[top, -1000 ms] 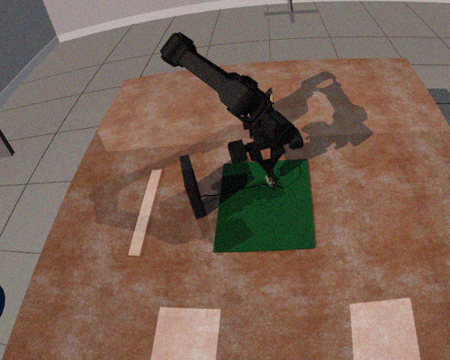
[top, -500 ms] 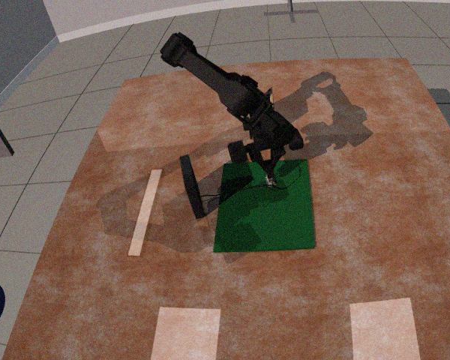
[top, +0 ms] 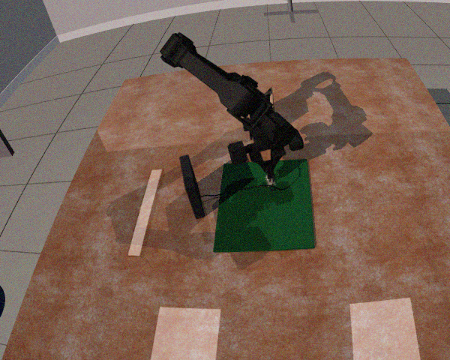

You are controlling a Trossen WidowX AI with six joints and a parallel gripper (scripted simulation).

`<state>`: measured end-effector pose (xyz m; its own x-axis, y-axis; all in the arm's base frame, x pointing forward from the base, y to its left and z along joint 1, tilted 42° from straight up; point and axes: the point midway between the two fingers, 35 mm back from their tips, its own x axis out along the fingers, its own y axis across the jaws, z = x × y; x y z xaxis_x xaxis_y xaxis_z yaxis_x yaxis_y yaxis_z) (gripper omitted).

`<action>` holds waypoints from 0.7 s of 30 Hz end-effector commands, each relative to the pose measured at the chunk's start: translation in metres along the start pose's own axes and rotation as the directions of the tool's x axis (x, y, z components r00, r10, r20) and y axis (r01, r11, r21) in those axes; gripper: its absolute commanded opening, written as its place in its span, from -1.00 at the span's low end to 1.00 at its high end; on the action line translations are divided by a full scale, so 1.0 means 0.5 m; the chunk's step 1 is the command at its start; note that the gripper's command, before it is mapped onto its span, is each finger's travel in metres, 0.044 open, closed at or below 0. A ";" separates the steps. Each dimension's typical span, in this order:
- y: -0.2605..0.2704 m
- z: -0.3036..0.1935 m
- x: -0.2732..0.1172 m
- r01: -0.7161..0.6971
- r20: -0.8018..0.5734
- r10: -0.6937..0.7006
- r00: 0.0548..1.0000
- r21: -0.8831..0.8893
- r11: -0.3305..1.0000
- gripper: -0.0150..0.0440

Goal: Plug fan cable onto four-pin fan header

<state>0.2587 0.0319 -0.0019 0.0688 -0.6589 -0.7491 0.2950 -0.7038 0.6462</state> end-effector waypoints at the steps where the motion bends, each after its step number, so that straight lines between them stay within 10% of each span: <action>1: 0.001 0.000 0.002 -0.004 -0.002 0.004 1.000 -0.003 1.000 -0.49; 21: 0.001 0.000 0.011 -0.004 -0.002 0.004 1.000 -0.003 1.000 -0.49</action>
<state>0.2585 0.0286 -0.0056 0.0687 -0.6591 -0.7489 0.2956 -0.7036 0.6462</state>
